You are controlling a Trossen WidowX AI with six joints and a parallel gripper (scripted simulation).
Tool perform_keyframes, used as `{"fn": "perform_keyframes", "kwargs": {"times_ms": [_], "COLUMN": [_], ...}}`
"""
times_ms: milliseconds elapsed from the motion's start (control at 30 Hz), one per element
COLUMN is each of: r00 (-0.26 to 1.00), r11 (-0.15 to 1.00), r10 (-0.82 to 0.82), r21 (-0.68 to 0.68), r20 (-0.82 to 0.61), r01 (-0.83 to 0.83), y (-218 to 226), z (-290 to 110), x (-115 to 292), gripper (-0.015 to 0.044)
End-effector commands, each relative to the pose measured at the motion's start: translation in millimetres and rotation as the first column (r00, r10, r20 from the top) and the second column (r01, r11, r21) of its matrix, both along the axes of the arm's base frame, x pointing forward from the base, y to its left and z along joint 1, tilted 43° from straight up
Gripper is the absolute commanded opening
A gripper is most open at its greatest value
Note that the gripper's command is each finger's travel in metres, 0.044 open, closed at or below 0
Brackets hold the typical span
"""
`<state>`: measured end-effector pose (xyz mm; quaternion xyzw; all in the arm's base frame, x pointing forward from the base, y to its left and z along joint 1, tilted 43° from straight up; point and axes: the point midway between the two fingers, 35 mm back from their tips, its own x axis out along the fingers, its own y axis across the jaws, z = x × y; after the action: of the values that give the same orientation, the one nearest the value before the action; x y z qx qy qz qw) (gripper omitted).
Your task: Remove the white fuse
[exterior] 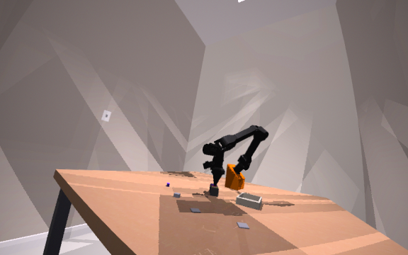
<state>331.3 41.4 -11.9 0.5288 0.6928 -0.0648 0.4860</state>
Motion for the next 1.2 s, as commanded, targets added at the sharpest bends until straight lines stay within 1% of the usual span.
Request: {"fn": "perform_keyframes", "kwargs": {"times_ms": [0, 467, 833, 1167], "r00": [1.0, 1.0, 1.0, 1.0], "r11": [1.0, 1.0, 1.0, 1.0], "r10": [-0.004, -0.004, 0.0, 0.0], "r21": [0.004, 0.004, 0.001, 0.001], "r20": [-0.004, -0.004, 0.0, 0.0], "r01": [0.004, 0.004, 0.0, 0.0], "y": [1.6, 7.0, 6.3, 4.1], "z": [-1.9, -7.8, -6.6, -4.4], "x": [-0.1, 0.0, 0.1, 0.2], "gripper": [0.0073, 0.0073, 0.0, 0.0]}}
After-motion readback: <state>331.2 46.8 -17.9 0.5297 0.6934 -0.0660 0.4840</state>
